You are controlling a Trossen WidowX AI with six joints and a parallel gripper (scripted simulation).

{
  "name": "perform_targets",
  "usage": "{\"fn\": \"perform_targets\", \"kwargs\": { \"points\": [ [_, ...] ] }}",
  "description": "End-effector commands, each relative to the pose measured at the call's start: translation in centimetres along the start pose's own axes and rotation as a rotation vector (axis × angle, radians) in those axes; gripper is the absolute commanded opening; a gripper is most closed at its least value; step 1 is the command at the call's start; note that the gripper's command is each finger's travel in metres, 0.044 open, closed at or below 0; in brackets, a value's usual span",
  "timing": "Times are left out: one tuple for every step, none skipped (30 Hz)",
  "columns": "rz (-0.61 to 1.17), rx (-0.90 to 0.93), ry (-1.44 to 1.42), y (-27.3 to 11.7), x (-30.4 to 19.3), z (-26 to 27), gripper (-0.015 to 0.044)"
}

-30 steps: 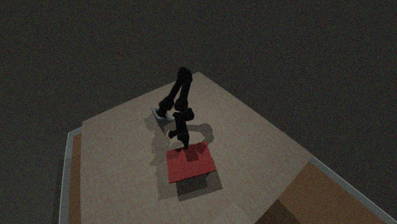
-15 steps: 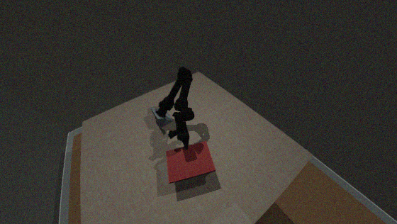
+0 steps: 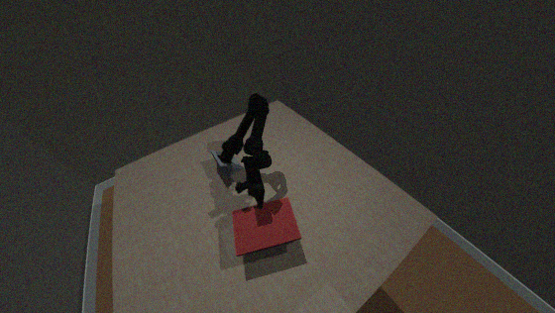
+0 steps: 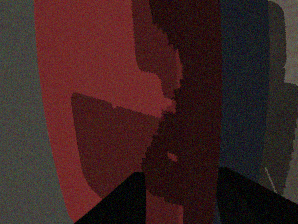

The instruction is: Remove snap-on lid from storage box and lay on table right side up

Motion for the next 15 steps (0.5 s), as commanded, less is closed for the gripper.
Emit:
{"fn": "perform_targets", "kwargs": {
  "points": [
    [0.001, 0.001, -0.002, -0.14, 0.02, 0.16, 0.0],
    [0.001, 0.001, -0.002, -0.16, 0.01, 0.17, 0.0],
    [0.001, 0.001, -0.002, -0.18, 0.01, 0.18, 0.0],
    [0.001, 0.001, -0.002, -0.2, 0.01, 0.19, 0.0],
    [0.001, 0.001, -0.002, -0.21, 0.01, 0.2, 0.0],
    [0.001, 0.001, -0.002, -0.23, 0.01, 0.21, 0.0],
    [0.001, 0.001, -0.002, -0.24, 0.01, 0.23, 0.0],
    [0.001, 0.001, -0.002, -0.26, 0.01, 0.24, 0.0],
    [0.001, 0.001, -0.002, -0.27, 0.0, 0.25, 0.0],
    [0.001, 0.001, -0.002, -0.29, 0.0, 0.27, 0.0],
    [0.001, 0.001, -0.002, -0.3, 0.0, 0.28, 0.0],
    [0.001, 0.001, -0.002, -0.32, 0.0, 0.29, 0.0],
    [0.001, 0.001, -0.002, -0.33, 0.0, 0.31, 0.0],
    [0.001, 0.001, -0.002, -0.35, -0.01, 0.32, 0.0],
    [0.001, 0.001, -0.002, -0.36, -0.01, 0.34, 0.0]
  ]
}}
Point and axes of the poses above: the point midway between the two fingers, 35 mm back from their tips, its own y axis out along the fingers, its own z axis across the jaws, x = y × z, the point moved 8 cm from there along -y, back along the fingers, and after that the axes turned 12 degrees about y, right-handed, at the moved point
